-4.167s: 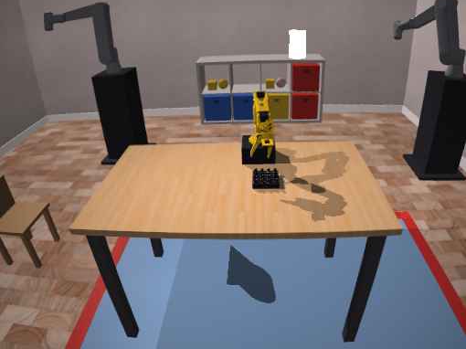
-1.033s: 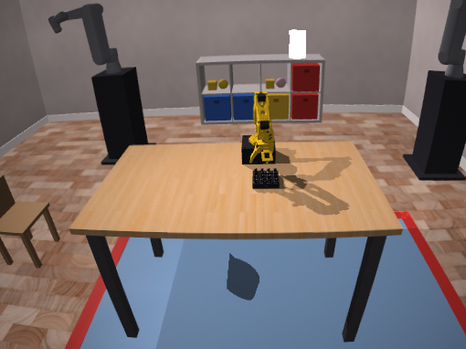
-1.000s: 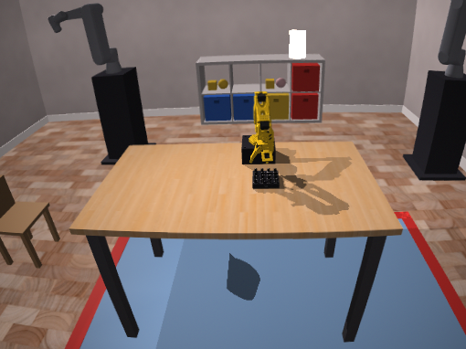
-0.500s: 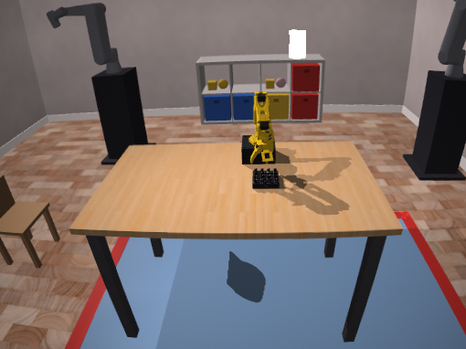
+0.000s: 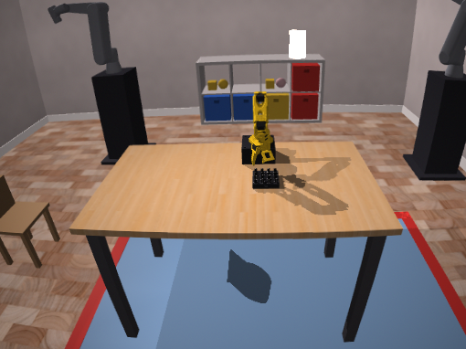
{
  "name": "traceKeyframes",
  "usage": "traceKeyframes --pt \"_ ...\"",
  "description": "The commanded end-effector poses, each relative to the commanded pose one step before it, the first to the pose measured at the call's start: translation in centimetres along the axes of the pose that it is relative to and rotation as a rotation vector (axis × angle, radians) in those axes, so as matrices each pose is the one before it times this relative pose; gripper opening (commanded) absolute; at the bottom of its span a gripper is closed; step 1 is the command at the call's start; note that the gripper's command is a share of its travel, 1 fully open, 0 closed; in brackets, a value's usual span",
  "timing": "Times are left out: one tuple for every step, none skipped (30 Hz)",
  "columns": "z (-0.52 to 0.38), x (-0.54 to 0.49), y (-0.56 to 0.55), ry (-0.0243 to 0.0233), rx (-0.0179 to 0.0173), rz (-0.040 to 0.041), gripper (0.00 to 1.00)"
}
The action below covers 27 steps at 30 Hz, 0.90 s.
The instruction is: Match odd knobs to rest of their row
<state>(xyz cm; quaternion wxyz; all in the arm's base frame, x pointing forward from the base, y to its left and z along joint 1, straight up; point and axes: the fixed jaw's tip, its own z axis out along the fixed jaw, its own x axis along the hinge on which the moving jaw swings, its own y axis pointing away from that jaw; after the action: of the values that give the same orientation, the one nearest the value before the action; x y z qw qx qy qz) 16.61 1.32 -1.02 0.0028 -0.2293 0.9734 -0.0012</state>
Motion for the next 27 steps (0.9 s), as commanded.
traceKeyframes --pt "0.0687 0.167 -0.247 0.00874 -0.00564 -0.05159 0.22" --pt "-0.0003 0.075 -0.105 -0.00003 -0.00005 -0.02375 0.20" --pt "0.0003 0.076 -0.100 -0.00002 0.00000 -0.02306 0.19" --pt "-0.0003 0.076 -0.095 0.00000 -0.00004 -0.02221 0.18" --pt "0.0003 0.075 -0.088 -0.00002 -0.00001 -0.02124 0.17" --pt "-0.0003 0.074 -0.083 -0.00003 -0.00002 -0.02004 0.16" --pt "0.0003 0.071 -0.075 0.00000 -0.00004 -0.01879 0.15" --pt "-0.0004 0.067 -0.069 -0.00003 -0.00002 -0.01734 0.14" --pt "0.0002 0.062 -0.062 0.00000 0.00000 -0.01583 0.13" --pt "0.0002 0.058 -0.054 -0.00001 -0.00001 -0.01426 0.13" --pt "0.0001 0.052 -0.047 -0.00001 -0.00002 -0.01260 0.12" --pt "-0.0005 0.045 -0.041 -0.00002 0.00000 -0.01090 0.11" --pt "0.0001 0.039 -0.034 0.00001 -0.00001 -0.00924 0.11" --pt "0.0001 0.032 -0.028 0.00000 -0.00002 -0.00760 0.10" --pt "0.0001 0.026 -0.022 -0.00001 0.00000 -0.00603 0.10" --pt "0.0000 0.019 -0.016 -0.00001 0.00000 -0.00452 0.10" --pt "0.0000 0.000 0.000 0.00000 0.00000 0.00000 0.10" --pt "0.0000 0.000 0.000 0.00000 0.00000 0.00000 0.10" --pt "0.0000 0.014 -0.011 -0.00002 -0.00001 -0.00320 0.10" --pt "0.0000 0.009 -0.007 0.00001 0.00001 -0.00204 0.10" --pt "0.0000 0.005 -0.004 0.00000 -0.00003 -0.00107 0.10" --pt "0.0000 0.002 -0.002 0.00000 0.00000 -0.00044 0.10" --pt "0.0000 0.001 0.000 0.00000 0.00000 -0.00006 0.10" --pt "0.0000 0.000 0.000 -0.00001 0.00002 0.00001 0.10" --pt "0.0000 0.000 0.000 0.00000 0.00000 0.00000 0.10" --pt "0.0000 0.000 0.000 0.00000 0.00000 0.00000 0.10" --pt "0.0000 0.000 0.000 0.00000 0.00000 0.00000 0.10"
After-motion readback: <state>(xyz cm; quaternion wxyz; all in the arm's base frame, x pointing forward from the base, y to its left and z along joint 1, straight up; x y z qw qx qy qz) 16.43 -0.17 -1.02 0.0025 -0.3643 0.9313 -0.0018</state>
